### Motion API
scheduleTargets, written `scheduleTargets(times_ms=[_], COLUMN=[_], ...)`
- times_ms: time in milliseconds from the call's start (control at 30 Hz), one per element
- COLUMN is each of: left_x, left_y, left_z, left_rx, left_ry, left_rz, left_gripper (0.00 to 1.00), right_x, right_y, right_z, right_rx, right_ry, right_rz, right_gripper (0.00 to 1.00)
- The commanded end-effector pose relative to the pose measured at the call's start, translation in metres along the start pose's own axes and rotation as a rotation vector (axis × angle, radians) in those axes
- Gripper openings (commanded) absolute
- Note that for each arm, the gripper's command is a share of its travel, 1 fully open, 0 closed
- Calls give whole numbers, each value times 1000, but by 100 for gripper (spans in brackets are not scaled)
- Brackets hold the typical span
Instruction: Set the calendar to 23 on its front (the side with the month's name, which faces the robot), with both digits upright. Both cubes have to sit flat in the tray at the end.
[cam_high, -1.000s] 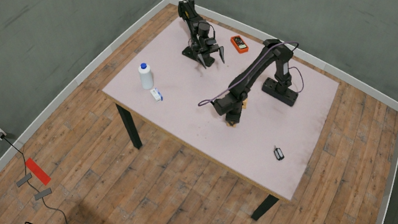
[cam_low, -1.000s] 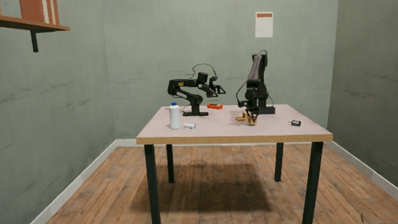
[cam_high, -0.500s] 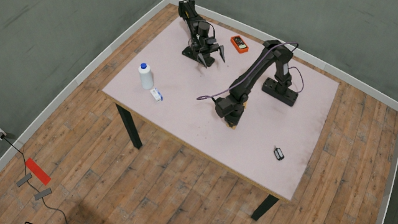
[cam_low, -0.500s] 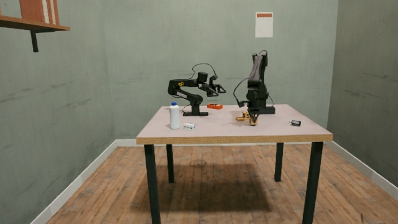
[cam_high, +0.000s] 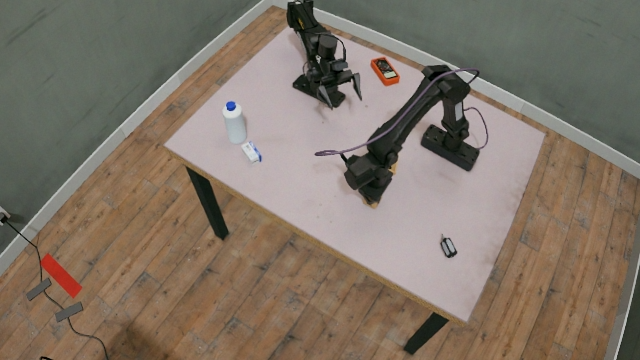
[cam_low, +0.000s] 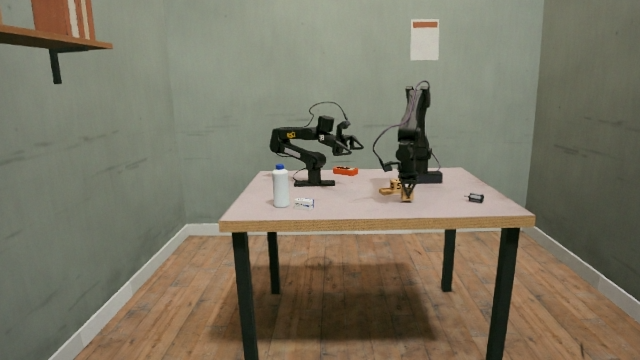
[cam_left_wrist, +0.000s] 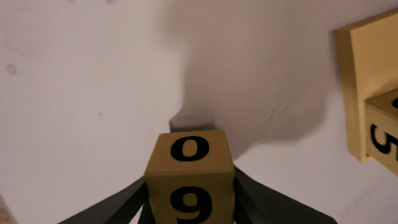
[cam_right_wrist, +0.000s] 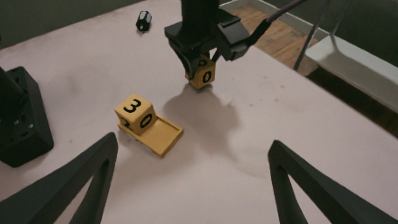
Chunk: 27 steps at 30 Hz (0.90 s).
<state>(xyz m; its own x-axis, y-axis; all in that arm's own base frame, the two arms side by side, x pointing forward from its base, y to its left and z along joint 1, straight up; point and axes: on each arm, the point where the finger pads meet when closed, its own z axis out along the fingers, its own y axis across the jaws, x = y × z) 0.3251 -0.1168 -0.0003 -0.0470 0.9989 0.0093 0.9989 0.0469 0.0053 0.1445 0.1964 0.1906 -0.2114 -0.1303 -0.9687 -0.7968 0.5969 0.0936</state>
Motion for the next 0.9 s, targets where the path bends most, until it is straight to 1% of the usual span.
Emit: scheduleTargets(times_ms=[0,367,867], left_x=[-2,-3,-2], left_y=[9,10,1], left_z=[-3,2,11], left_rx=[-9,-21,-3], left_ry=[-21,-26,-19], left_rz=[-3,-3,3], left_gripper=[40,40,40], right_x=[-4,-4,-4], right_y=[-1,-1,-1], right_z=[-2,-2,-2], right_rx=[3,3,3], right_ry=[-17,-17,-17], right_rz=[-1,-1,-1], right_gripper=[100,100,100])
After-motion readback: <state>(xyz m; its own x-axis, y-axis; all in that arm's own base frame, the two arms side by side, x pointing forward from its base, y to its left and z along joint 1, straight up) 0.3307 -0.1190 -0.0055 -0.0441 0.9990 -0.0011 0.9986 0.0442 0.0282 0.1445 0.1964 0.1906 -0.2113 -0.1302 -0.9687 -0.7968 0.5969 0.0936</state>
